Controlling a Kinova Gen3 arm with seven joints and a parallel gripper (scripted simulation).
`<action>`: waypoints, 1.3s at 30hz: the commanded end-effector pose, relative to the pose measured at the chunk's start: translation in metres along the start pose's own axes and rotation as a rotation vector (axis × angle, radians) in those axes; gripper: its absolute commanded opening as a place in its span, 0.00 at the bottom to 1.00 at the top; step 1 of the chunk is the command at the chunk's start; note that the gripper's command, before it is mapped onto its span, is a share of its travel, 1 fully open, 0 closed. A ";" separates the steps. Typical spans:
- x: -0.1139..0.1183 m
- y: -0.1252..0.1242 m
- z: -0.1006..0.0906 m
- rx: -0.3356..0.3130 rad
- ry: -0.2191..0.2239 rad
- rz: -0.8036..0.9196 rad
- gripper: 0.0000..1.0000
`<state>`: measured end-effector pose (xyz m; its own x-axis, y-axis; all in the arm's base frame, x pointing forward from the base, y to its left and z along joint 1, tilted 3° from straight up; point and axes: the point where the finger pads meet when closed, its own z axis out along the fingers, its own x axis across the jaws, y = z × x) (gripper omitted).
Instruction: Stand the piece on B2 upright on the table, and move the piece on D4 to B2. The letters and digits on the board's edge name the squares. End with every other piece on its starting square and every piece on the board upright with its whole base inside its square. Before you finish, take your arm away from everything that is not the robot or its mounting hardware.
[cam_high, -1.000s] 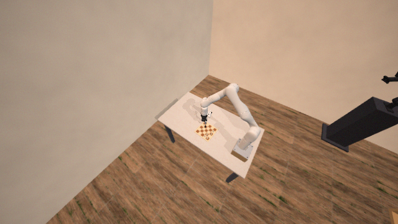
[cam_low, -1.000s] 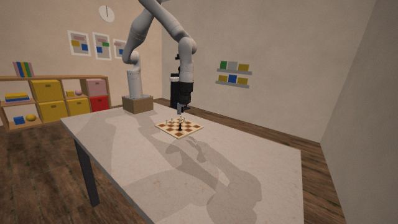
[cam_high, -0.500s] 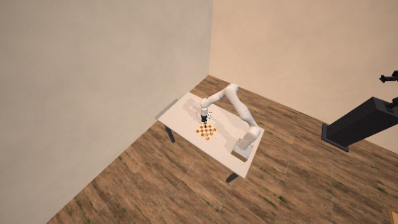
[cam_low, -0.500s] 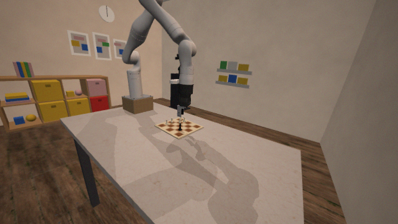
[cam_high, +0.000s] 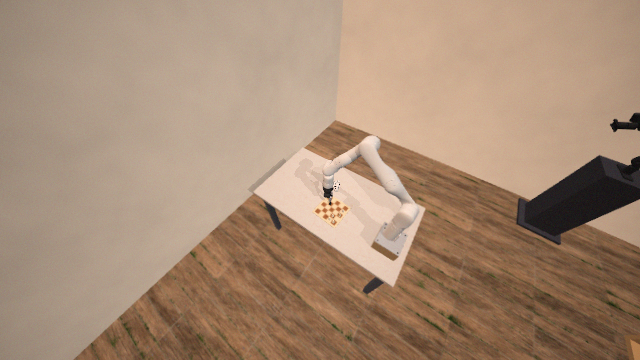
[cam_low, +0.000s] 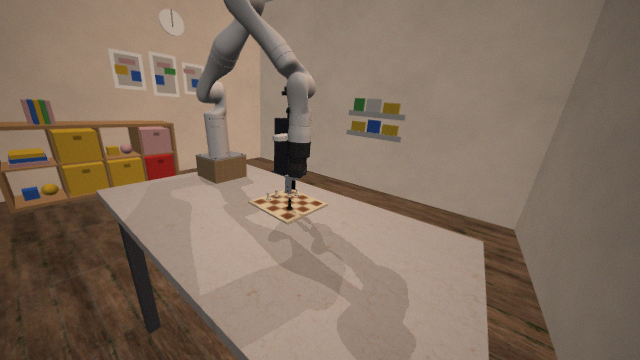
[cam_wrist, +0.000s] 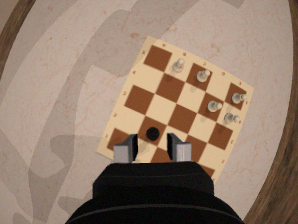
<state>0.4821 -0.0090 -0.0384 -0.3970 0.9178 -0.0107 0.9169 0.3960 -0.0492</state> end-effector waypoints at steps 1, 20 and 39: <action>0.001 -0.001 0.004 0.004 0.002 -0.001 0.73; 0.001 -0.001 0.018 0.004 0.002 -0.001 0.73; 0.001 -0.001 0.019 0.004 0.002 -0.001 0.73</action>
<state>0.4794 -0.0091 -0.0580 -0.3977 0.9175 -0.0077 0.9163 0.3967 -0.0554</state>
